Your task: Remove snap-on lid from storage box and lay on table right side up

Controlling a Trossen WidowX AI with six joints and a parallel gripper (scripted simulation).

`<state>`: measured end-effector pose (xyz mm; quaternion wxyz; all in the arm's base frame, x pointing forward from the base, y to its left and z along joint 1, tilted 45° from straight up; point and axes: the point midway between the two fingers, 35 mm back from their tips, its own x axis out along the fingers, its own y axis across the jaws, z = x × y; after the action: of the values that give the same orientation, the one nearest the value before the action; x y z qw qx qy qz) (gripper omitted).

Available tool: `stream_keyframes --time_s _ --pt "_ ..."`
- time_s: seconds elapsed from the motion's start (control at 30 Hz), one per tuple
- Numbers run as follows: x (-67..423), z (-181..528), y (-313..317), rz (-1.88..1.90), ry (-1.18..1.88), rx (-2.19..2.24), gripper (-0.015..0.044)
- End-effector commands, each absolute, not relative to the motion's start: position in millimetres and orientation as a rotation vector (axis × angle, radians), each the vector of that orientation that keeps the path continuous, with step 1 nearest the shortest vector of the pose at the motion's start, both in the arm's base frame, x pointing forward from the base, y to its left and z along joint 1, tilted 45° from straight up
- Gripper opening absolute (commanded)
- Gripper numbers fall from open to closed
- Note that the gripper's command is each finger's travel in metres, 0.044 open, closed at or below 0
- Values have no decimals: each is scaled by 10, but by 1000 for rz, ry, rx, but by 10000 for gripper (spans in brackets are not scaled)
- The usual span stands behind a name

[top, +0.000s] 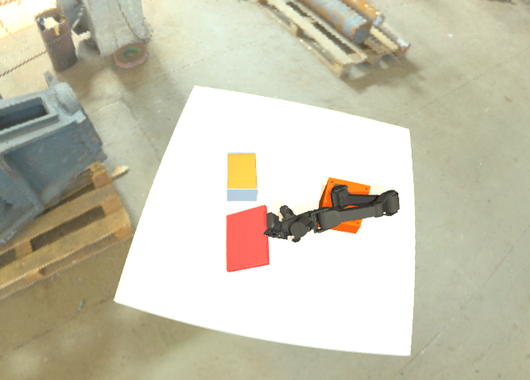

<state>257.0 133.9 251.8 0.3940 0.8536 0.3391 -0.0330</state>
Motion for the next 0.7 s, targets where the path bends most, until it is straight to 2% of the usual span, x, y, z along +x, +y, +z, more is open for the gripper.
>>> stream_keyframes --time_s 0.0,0.67 --pt "2585 2507 1344 -82 840 2175 0" --pt "2592 2397 1456 -81 840 2176 0"
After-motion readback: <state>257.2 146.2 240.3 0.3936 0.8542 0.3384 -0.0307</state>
